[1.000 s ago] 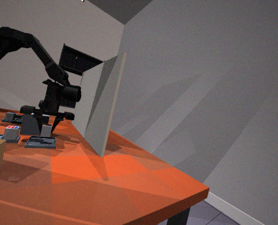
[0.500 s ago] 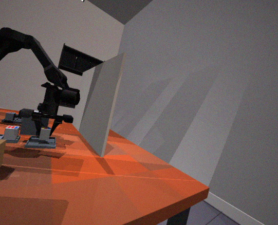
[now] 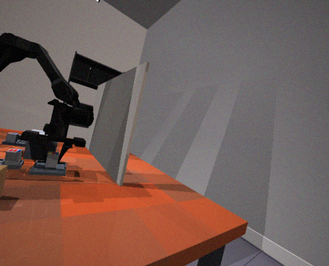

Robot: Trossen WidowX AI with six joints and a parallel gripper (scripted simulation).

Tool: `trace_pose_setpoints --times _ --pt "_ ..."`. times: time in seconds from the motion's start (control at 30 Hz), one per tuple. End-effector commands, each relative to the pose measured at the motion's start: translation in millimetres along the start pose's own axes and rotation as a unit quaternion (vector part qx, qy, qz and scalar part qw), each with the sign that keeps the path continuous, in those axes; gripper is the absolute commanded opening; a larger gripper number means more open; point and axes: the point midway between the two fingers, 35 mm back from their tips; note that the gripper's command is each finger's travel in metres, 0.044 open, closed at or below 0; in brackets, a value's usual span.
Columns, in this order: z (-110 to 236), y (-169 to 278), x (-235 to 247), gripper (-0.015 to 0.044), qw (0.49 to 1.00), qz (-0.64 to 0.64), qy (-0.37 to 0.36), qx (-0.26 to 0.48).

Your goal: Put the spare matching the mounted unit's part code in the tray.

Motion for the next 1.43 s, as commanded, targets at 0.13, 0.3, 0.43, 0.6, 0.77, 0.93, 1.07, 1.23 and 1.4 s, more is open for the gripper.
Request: trace_pose_setpoints --times 0.13,0.3,0.43,0.6,0.77,0.93,1.07,1.23,1.4 --pt "0.3 0.1 -0.3 0.0289 1.0 0.0 0.0 0.0" --pt "0.3 0.1 -0.3 0.042 1.0 0.0 0.0 0.0" --pt "25.8 0.8 -3.3 0.044 1.0 0.0 0.0 0.0" --pt "104.8 -0.3 0.4 0.044 1.0 -0.002 -0.002 -0.002" --pt "107.8 -0.5 0.9 0.044 1.0 -0.002 -0.002 -0.002" --pt "107.1 0.6 -3.3 0.044 1.0 -0.003 0.012 0.004" --pt "107.1 0.6 -3.3 0.044 1.0 -0.003 0.012 0.004" --pt "107.1 0.6 -3.3 0.044 1.0 -0.003 0.012 0.004" --pt "107.1 0.6 -3.3 0.044 1.0 -0.003 0.012 0.004"
Point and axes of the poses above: the point midway between the two fingers, 35 mm back from their tips, its own z axis back along the fingers, its own x axis across the jaws, y = z × x, and after that the axes turned 15 degrees about -z, right-handed
